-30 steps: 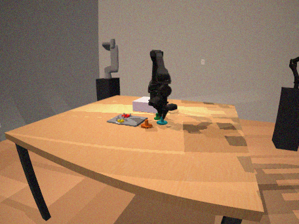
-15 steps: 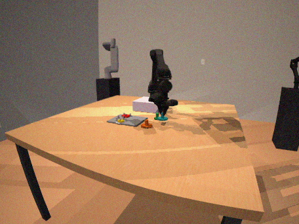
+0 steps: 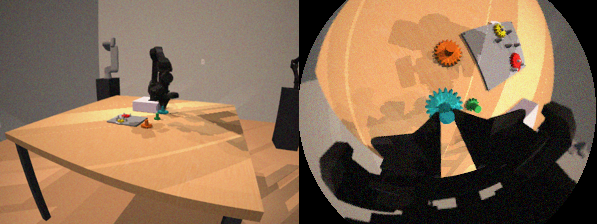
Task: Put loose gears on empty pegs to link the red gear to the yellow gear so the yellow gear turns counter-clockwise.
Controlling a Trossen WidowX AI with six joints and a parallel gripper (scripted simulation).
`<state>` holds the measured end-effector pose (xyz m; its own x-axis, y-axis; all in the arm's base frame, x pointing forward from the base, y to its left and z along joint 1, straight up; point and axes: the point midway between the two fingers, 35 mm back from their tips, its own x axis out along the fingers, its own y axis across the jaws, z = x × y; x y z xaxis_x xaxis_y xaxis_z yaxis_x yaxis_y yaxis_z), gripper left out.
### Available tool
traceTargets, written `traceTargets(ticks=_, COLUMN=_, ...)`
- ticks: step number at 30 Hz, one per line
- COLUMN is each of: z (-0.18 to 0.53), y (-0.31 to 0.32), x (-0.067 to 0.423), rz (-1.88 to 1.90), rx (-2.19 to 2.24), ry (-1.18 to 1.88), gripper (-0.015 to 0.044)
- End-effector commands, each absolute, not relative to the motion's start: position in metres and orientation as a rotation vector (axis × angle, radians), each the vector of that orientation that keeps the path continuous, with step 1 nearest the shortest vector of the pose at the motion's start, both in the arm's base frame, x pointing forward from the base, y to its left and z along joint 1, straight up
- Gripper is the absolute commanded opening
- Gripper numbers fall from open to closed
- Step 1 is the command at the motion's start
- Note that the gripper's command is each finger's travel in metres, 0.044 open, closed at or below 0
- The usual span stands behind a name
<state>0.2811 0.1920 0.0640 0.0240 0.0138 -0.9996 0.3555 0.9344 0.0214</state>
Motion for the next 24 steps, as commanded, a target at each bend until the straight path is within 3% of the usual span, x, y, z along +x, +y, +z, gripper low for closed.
traceTargets(ticks=1, z=0.076, y=0.193, x=0.281, rz=-0.269, rx=0.304, ry=1.529, gripper=0.0)
traceTargets(ticks=24, z=0.14, y=0.189, x=0.269, rz=-0.27, rx=0.304, ry=1.53, gripper=0.0)
